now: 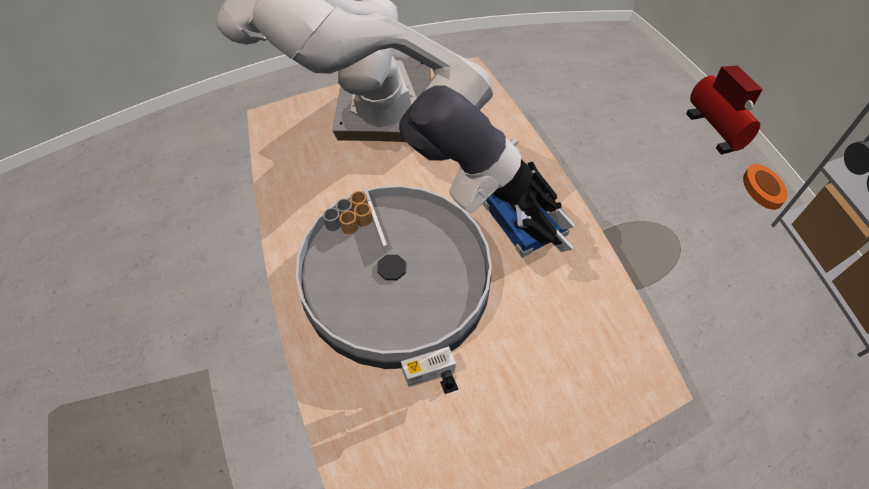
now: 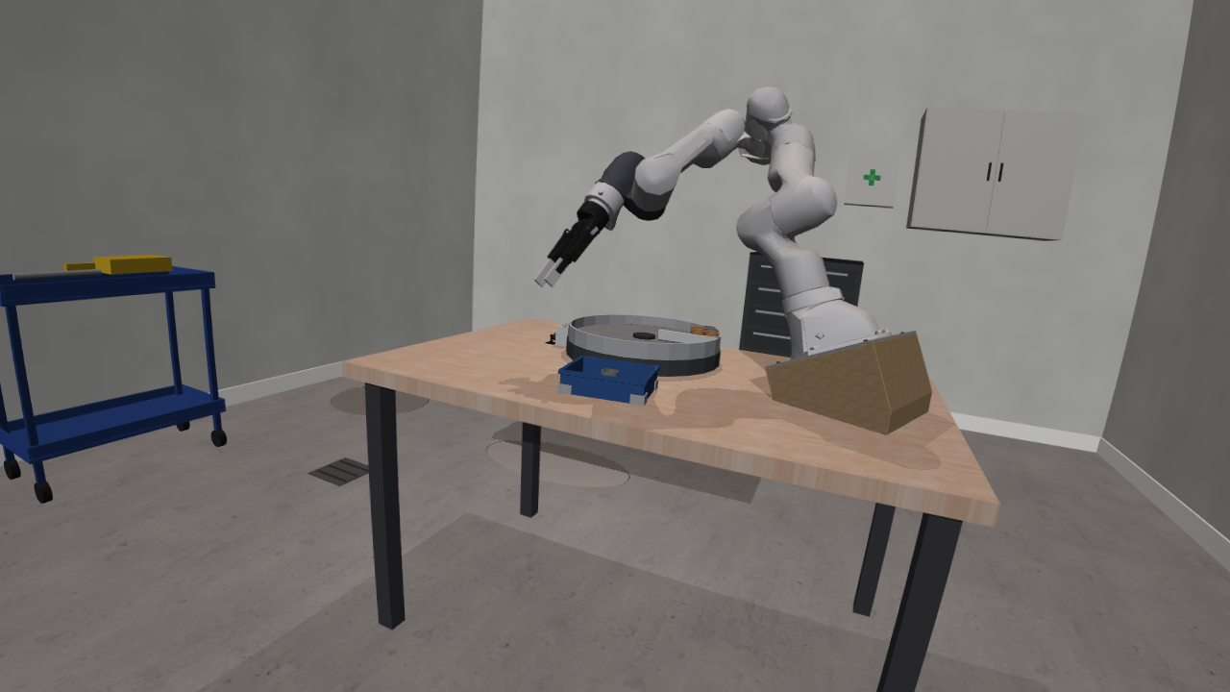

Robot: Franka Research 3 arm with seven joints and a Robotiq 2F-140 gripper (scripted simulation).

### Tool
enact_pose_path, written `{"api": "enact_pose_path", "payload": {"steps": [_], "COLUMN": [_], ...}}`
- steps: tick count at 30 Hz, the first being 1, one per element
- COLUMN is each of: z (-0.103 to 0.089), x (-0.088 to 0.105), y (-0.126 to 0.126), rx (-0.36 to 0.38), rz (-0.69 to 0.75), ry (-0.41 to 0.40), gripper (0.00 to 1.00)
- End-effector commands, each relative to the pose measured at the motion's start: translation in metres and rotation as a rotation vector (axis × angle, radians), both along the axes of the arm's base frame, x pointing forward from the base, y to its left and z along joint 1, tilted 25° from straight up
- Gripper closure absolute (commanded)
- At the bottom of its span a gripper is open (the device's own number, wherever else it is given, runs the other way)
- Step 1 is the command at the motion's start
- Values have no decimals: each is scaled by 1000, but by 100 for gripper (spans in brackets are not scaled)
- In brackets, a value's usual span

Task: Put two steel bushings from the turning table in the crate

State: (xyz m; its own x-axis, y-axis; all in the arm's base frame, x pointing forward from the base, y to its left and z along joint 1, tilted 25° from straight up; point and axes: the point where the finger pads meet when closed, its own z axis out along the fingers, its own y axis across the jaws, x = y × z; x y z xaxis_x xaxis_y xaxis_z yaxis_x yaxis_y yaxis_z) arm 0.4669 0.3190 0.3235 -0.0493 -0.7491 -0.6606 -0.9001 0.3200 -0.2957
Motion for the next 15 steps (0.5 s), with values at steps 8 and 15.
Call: {"api": "enact_pose_path", "payload": {"steps": [8, 15], "z": [49, 57], "x": [66, 88], "y": [-90, -158], "rx": [-26, -97], "rz": [-37, -114], "ry": [-322, -431], "gripper": [72, 72]}}
